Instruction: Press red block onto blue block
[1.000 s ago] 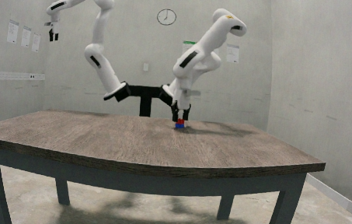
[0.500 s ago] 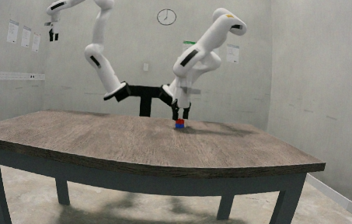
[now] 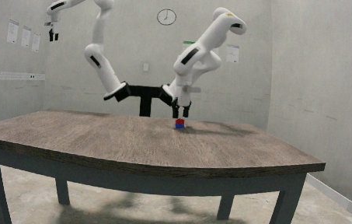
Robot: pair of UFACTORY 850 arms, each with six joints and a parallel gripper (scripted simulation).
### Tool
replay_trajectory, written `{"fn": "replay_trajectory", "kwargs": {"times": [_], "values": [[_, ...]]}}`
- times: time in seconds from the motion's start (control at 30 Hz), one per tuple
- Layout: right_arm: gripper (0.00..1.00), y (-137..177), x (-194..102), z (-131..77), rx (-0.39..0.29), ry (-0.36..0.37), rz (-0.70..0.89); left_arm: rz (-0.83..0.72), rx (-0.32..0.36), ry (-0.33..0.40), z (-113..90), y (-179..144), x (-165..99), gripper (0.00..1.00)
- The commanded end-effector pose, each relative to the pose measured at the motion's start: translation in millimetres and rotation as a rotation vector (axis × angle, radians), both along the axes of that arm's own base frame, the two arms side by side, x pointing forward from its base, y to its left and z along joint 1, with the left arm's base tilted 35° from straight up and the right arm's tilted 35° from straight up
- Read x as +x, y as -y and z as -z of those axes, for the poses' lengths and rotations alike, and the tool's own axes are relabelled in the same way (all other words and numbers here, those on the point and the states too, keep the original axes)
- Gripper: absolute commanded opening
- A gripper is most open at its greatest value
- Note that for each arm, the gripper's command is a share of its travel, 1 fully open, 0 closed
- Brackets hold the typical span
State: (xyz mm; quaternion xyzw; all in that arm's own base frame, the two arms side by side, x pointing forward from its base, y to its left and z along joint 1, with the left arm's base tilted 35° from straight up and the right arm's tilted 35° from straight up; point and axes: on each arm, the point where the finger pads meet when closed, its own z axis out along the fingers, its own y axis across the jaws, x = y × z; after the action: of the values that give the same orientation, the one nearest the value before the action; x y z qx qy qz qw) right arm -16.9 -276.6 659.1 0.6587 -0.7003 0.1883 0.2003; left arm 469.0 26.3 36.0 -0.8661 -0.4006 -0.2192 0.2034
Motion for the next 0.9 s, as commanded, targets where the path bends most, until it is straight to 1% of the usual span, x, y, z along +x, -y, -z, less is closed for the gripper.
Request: {"fn": "replay_trajectory", "kwargs": {"times": [0.0, 0.13, 0.53, 0.7, 0.87], "values": [[1.0, 0, 0, -1, -0.002, 0.0, 0.0, 0.0, 0.0, 0.001, -2, 1, 0, 1.0], [1.0, 0, 0, -1, -0.002, 0.0, 0.0, 0.0, 0.0, 0.001, -9, 6, -2, 1.0], [1.0, 0, 0, -1, -0.002, 0.0, 0.0, 0.0, 0.0, 0.001, -9, 6, -2, 1.0], [1.0, 0, 0, -1, -0.002, 0.0, 0.0, 0.0, 0.0, 0.001, -41, 27, -10, 1.0], [1.0, 0, 0, -1, -0.002, 0.0, 0.0, 0.0, 0.0, 0.001, -41, 27, -10, 1.0]]}}
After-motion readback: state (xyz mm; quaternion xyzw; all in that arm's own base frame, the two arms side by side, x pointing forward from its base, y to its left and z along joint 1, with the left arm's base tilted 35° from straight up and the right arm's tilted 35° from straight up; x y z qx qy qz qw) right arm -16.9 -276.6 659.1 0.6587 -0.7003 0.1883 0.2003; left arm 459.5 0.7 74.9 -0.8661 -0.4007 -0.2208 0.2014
